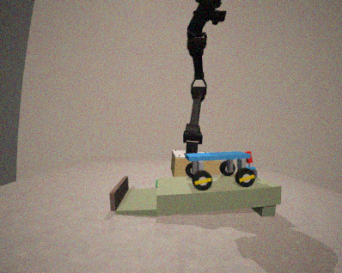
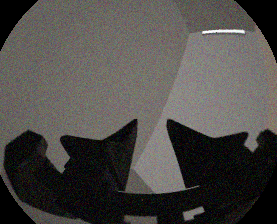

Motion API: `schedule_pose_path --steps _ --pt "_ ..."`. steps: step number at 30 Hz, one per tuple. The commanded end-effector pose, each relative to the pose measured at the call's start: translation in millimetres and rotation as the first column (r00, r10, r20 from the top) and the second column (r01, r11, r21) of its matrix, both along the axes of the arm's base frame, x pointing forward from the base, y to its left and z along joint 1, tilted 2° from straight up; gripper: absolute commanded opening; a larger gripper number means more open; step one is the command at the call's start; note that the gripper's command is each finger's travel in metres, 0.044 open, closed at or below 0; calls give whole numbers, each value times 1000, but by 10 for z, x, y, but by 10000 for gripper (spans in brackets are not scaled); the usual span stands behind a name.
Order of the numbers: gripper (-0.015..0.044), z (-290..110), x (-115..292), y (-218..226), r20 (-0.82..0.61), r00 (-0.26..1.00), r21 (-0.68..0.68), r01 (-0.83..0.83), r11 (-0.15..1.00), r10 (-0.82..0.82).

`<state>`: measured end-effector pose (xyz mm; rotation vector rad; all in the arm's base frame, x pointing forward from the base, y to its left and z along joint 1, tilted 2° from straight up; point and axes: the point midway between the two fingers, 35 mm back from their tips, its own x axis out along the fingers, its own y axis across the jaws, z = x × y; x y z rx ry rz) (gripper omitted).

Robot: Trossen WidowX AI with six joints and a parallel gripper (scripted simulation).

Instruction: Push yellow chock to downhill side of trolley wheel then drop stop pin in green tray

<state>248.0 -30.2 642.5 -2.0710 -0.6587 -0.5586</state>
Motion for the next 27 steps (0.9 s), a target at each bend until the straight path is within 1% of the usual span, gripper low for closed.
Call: schedule_pose_path --steps 1,3,7,12,16,19,23,27 --pt "190 -391 428 -32 -150 988 101 -26 995 41" --pt "190 -623 623 6 -233 970 149 -34 988 69" --pt "190 -1112 947 156 -383 907 285 -65 956 175" --pt "190 -1850 1268 426 -586 779 316 -32 948 222" --pt "190 -2494 1390 705 -735 634 302 -8 953 238" --pt "190 -2989 1389 928 -832 504 269 1 963 232" --pt "190 -3638 1263 1212 -931 312 198 -8 980 191" --pt "190 -4248 1006 1448 -988 112 104 -48 993 109"
